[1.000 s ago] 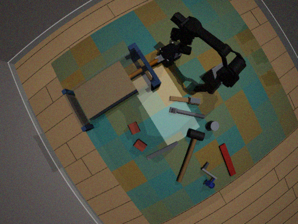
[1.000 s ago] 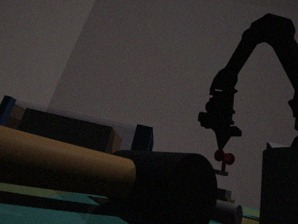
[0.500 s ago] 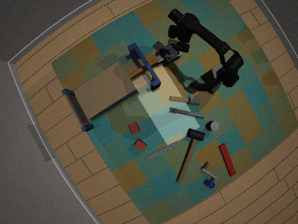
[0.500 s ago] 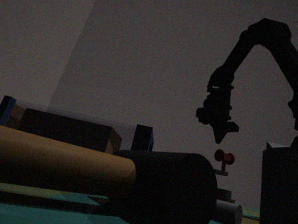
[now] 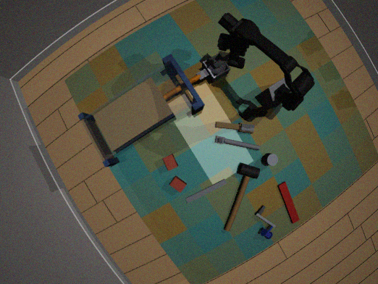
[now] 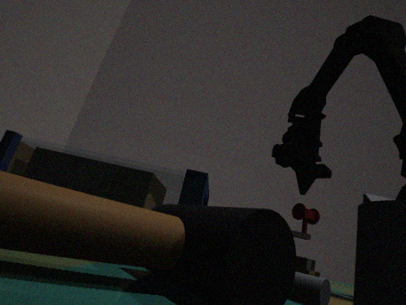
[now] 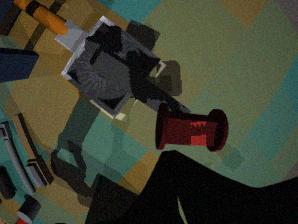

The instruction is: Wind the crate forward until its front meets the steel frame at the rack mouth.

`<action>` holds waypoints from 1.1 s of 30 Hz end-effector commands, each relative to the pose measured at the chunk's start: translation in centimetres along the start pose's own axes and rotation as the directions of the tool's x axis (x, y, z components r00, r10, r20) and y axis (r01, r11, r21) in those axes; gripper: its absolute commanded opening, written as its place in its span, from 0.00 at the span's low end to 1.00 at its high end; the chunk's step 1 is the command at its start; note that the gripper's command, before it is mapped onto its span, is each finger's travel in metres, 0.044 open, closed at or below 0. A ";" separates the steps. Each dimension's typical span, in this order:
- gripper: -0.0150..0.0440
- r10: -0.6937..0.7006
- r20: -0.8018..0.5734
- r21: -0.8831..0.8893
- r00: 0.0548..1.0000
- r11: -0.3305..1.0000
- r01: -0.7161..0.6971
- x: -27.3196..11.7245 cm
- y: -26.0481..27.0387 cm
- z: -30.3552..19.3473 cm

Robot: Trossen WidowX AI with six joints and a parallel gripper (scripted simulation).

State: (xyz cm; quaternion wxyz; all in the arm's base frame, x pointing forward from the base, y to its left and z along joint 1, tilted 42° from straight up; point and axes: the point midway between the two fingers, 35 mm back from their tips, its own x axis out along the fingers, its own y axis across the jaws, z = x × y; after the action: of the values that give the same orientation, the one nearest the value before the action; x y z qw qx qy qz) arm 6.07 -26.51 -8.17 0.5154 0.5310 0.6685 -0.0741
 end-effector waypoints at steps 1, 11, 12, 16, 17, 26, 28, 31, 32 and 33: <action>0.25 -0.002 -0.006 -0.001 1.000 1.000 0.002 1.4 0.2 -1.1; 0.25 -0.002 -0.006 -0.002 1.000 1.000 0.002 2.1 0.2 -1.0; 0.25 -0.002 -0.006 -0.002 1.000 1.000 0.002 2.3 0.2 -1.0; 0.25 -0.002 -0.006 -0.002 1.000 1.000 0.002 2.4 0.2 -1.0; 0.25 -0.002 -0.006 -0.002 1.000 1.000 0.002 2.4 0.2 -1.0; 0.25 -0.002 -0.005 -0.002 1.000 1.000 0.002 2.3 -0.1 0.3; 0.25 -0.002 -0.005 -0.002 1.000 1.000 0.002 2.3 -0.1 0.6; 0.25 -0.002 -0.004 -0.002 1.000 1.000 0.002 2.3 -0.2 1.1; 0.25 -0.002 -0.004 -0.002 1.000 1.000 0.002 2.3 -0.3 1.2; 0.25 -0.002 -0.004 -0.002 1.000 1.000 0.002 2.3 -0.3 1.4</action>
State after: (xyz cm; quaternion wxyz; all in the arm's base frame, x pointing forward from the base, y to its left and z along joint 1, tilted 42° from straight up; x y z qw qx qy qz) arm 6.63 -25.80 -10.38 0.5168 0.5258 0.6716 -0.0731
